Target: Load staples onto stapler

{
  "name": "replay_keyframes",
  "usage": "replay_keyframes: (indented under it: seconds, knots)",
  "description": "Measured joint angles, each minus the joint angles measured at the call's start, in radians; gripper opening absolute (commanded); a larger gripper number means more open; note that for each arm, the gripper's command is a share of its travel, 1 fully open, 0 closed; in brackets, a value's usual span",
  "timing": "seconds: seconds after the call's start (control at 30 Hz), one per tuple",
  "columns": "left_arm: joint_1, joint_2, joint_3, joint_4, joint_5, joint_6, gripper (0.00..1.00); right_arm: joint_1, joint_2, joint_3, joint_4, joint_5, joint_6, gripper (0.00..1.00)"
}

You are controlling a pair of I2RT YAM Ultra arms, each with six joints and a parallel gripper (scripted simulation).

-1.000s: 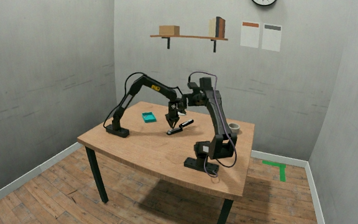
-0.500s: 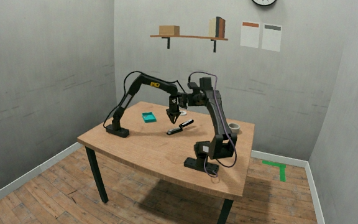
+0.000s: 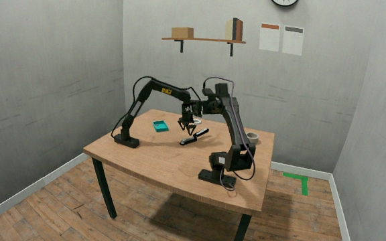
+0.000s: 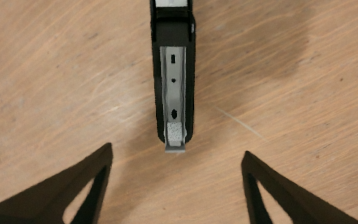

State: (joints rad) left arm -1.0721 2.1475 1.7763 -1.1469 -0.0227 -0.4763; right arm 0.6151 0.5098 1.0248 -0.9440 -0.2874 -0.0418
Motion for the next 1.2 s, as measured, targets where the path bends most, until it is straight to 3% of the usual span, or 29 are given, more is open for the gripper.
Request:
replay_keyframes:
  seconds: [0.3,0.73,0.9,1.2]
  knots:
    - [-0.026,-0.243,-0.354,0.253,-0.03,0.185,1.0,0.0,0.0,0.0,0.0,0.0,0.0,1.0]
    - [-0.026,-0.502,-0.739,0.597,-0.016,0.436,1.0,0.0,0.0,0.0,0.0,0.0,0.0,1.0]
    - [-0.015,-0.566,-0.835,0.691,0.003,0.509,1.0,0.0,0.0,0.0,0.0,0.0,0.0,1.0]
    - [-0.006,-0.584,-0.874,0.749,0.016,0.543,1.0,0.0,0.0,0.0,0.0,0.0,0.0,1.0]
